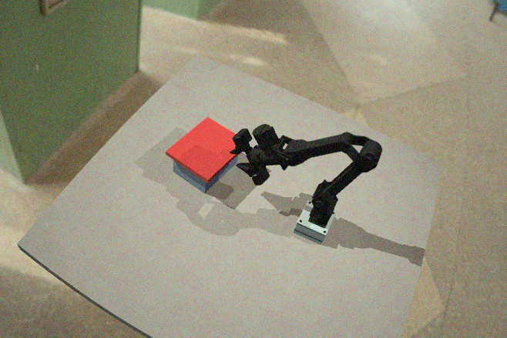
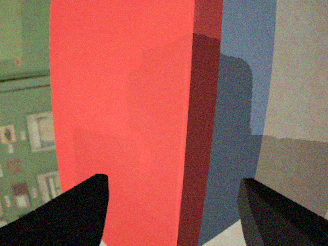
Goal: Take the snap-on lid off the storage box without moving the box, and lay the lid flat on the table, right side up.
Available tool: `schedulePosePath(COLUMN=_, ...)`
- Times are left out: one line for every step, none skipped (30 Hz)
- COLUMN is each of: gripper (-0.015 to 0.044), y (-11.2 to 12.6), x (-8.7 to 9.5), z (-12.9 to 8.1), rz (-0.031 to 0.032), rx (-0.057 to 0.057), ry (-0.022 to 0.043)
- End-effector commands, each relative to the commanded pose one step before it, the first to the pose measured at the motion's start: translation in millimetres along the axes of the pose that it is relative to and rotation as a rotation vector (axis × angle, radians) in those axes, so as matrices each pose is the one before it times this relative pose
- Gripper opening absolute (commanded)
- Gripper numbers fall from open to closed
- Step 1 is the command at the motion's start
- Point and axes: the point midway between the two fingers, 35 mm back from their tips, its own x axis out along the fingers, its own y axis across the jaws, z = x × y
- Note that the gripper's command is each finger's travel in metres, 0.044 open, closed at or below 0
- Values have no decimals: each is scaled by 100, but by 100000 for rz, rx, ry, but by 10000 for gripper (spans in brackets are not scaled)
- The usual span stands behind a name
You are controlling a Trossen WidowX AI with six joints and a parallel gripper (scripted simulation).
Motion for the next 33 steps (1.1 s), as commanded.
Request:
schedulePosePath(gripper=235, y=158, x=685, z=-104, rz=162, rx=-288, ry=548)
schedulePosePath(gripper=235, y=4, x=160, z=-1, rz=14, rx=3, ry=2)
schedulePosePath(gripper=235, y=3, x=160, z=-1, rz=14, rx=3, ry=2)
schedulePosePath(gripper=235, y=2, x=160, z=0, rz=14, rx=3, ry=2)
schedulePosePath(gripper=235, y=0, x=160, z=0, rz=13, rx=3, ry=2)
schedulePosePath(gripper=235, y=-1, x=160, z=0, rz=13, rx=3, ry=2)
schedulePosePath(gripper=235, y=-2, x=161, z=0, rz=13, rx=2, ry=2)
schedulePosePath(gripper=235, y=-4, x=161, z=1, rz=13, rx=3, ry=2)
schedulePosePath(gripper=235, y=-5, x=161, z=1, rz=13, rx=3, ry=2)
schedulePosePath(gripper=235, y=-7, x=161, z=1, rz=13, rx=3, ry=2)
schedulePosePath(gripper=235, y=-8, x=161, z=2, rz=13, rx=3, ry=2)
schedulePosePath(gripper=235, y=-9, x=161, z=2, rz=13, rx=3, ry=2)
schedulePosePath(gripper=235, y=-11, x=162, z=2, rz=13, rx=3, ry=2)
schedulePosePath(gripper=235, y=-12, x=162, z=3, rz=13, rx=3, ry=2)
schedulePosePath(gripper=235, y=-14, x=162, z=3, rz=13, rx=3, ry=2)
schedulePosePath(gripper=235, y=-15, x=162, z=3, rz=13, rx=3, ry=2)
schedulePosePath(gripper=235, y=-16, x=162, z=4, rz=13, rx=3, ry=1)
schedulePosePath(gripper=235, y=-18, x=162, z=4, rz=13, rx=3, ry=1)
schedulePosePath(gripper=235, y=-19, x=162, z=4, rz=13, rx=3, ry=1)
schedulePosePath(gripper=235, y=-21, x=162, z=4, rz=13, rx=3, ry=1)
schedulePosePath(gripper=235, y=-22, x=162, z=5, rz=13, rx=3, ry=1)
schedulePosePath(gripper=235, y=-24, x=162, z=5, rz=13, rx=3, ry=1)
schedulePosePath(gripper=235, y=-25, x=162, z=5, rz=13, rx=3, ry=1)
schedulePosePath(gripper=235, y=-26, x=162, z=6, rz=13, rx=3, ry=1)
schedulePosePath(gripper=235, y=-23, x=134, z=5, rz=10, rx=2, ry=1)
schedulePosePath(gripper=235, y=-14, x=81, z=3, rz=6, rx=1, ry=1)
schedulePosePath(gripper=235, y=-5, x=27, z=1, rz=2, rx=0, ry=0)
schedulePosePath(gripper=209, y=0, x=0, z=0, rz=0, rx=0, ry=0)
schedulePosePath(gripper=183, y=0, x=0, z=0, rz=0, rx=0, ry=0)
schedulePosePath(gripper=176, y=0, x=0, z=0, rz=0, rx=0, ry=0)
schedulePosePath(gripper=169, y=0, x=0, z=0, rz=0, rx=0, ry=0)
schedulePosePath(gripper=163, y=0, x=0, z=0, rz=0, rx=0, ry=0)
schedulePosePath(gripper=156, y=0, x=0, z=0, rz=0, rx=0, ry=0)
